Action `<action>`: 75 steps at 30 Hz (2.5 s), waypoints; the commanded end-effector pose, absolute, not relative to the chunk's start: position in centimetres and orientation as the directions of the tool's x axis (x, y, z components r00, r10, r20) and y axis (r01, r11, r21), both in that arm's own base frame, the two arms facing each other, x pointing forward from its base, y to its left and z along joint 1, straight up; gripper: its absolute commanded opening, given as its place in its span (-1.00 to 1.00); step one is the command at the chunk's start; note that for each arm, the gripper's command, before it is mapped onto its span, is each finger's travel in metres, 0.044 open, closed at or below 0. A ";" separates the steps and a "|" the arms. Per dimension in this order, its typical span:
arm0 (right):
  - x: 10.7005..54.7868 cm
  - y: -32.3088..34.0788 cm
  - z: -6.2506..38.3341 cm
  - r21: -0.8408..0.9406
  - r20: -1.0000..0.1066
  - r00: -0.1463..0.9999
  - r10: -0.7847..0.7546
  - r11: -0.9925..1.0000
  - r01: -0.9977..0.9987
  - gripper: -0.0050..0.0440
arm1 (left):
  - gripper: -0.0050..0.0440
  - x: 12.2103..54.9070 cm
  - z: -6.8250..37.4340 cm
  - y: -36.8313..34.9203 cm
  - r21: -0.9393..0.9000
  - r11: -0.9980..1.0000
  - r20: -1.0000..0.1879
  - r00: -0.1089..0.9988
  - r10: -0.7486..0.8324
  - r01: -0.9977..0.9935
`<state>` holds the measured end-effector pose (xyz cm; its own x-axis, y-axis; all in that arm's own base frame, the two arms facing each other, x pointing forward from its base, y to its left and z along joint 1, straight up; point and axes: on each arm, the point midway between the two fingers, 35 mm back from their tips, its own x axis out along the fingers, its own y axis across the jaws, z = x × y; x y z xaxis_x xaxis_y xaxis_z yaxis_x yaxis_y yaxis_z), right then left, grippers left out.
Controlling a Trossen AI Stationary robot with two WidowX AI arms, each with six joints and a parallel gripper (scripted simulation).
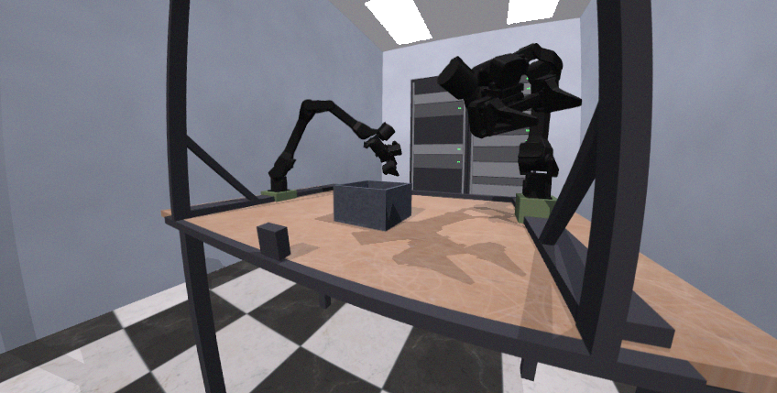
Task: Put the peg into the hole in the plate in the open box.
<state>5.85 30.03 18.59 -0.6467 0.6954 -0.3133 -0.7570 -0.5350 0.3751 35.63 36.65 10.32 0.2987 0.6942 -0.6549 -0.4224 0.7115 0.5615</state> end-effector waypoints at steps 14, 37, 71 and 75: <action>5.9 30.1 19.2 0.353 -0.309 -0.642 0.701 -0.542 -0.762 1.00 | 1.00 35.8 11.7 36.8 0.566 0.700 -0.633 0.314 0.707 -0.436; 23.7 29.0 13.6 0.355 -0.734 -0.098 0.672 0.256 -0.899 1.00 | 1.00 35.5 12.4 23.3 0.349 0.875 -0.810 0.362 0.461 -0.335; 40.5 16.0 9.8 -0.001 -0.927 0.346 0.144 0.922 -0.387 1.00 | 1.00 35.6 12.7 5.8 -0.001 0.983 -0.931 0.359 0.067 -0.185; 40.3 15.6 10.2 -0.002 -0.923 0.358 0.144 0.925 -0.379 1.00 | 0.71 35.8 12.4 6.0 -0.016 0.977 -0.935 0.350 0.060 -0.211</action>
